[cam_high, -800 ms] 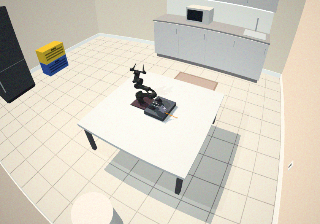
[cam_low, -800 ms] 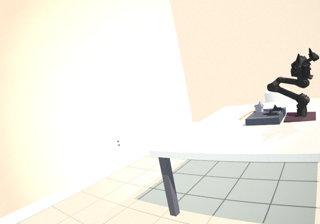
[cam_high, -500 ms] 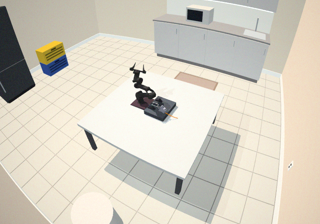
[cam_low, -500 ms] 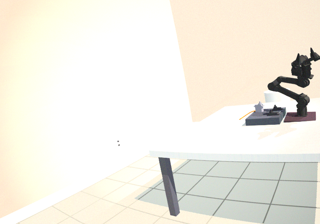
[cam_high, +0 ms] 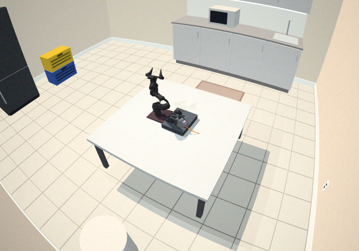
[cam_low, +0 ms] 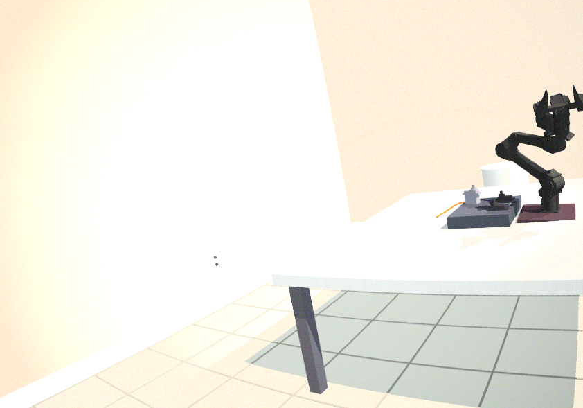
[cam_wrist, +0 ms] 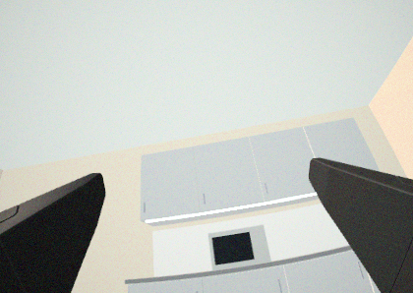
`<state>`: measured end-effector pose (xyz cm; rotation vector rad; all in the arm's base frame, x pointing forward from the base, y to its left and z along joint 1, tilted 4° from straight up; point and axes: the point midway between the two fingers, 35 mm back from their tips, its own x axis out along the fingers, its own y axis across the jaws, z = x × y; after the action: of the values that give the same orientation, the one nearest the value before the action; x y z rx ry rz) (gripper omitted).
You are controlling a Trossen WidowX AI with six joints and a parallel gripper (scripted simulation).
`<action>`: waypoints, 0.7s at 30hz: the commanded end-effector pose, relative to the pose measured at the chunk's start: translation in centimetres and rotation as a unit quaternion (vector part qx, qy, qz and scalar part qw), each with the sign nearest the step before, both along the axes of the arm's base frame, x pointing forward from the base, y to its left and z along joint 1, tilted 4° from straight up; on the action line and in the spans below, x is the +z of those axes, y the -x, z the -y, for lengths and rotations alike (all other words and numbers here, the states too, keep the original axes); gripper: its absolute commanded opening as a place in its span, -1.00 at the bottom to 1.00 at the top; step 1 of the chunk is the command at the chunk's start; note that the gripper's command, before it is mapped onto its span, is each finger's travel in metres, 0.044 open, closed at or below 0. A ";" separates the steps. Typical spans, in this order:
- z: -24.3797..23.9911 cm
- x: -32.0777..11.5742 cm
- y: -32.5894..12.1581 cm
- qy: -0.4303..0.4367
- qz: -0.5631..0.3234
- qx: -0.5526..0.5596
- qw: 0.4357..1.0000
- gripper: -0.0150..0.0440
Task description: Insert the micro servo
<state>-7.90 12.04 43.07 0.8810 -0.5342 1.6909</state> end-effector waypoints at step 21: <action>-7.3 0.3 1.4 0.055 0.224 -0.239 0.943 1.00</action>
<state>-9.26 17.87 43.46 0.3565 -0.8243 1.4882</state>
